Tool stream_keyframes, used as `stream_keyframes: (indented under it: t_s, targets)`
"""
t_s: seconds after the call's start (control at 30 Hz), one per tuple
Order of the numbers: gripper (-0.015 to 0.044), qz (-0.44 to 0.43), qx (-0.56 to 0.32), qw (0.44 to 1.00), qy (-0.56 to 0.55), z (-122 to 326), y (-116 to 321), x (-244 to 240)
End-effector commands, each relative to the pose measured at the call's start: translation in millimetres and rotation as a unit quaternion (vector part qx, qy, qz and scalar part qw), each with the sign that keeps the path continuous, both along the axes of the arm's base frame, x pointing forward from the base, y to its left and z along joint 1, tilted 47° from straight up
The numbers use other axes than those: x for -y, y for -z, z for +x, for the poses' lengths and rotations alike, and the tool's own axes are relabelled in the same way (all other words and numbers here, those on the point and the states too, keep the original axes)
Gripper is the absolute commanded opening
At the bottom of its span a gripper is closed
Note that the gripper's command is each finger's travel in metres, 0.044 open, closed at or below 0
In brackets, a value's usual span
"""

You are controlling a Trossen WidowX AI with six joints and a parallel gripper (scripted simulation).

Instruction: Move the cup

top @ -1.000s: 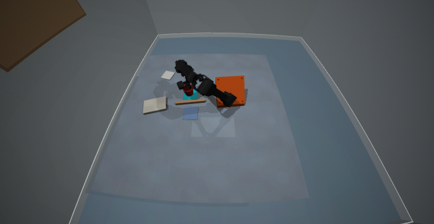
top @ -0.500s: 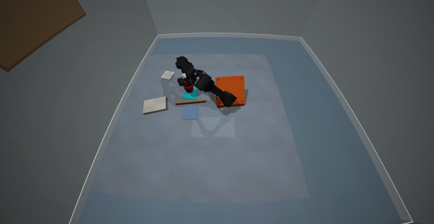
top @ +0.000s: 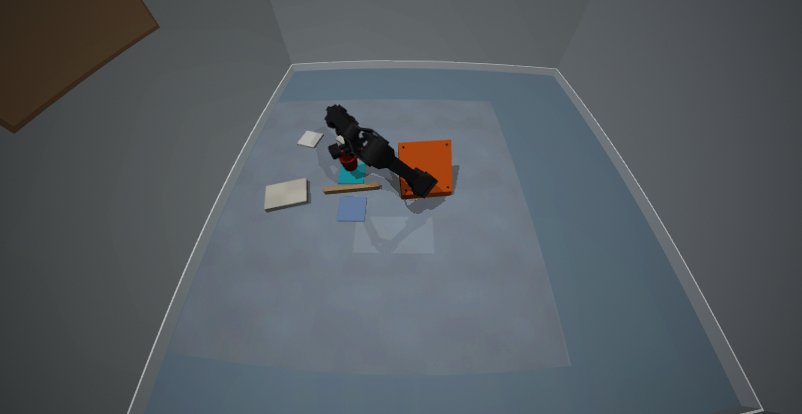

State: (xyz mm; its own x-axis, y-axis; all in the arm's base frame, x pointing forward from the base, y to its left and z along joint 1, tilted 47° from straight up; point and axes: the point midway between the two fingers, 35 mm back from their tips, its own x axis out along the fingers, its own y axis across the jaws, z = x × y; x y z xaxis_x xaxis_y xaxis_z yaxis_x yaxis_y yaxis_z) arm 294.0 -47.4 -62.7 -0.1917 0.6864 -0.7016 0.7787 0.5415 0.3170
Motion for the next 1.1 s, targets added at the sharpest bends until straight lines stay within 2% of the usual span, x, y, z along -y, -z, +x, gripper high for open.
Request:
stream_keyframes:
  t_s: [0.0, 1.07]
  targets:
    - [0.0000, 0.003, -0.006, 1.000, 0.001, -3.2, 6.2, -6.9]
    - [0.0000, 0.001, -0.002, 1.000, -0.001, -8.2, 26.1, -25.7]
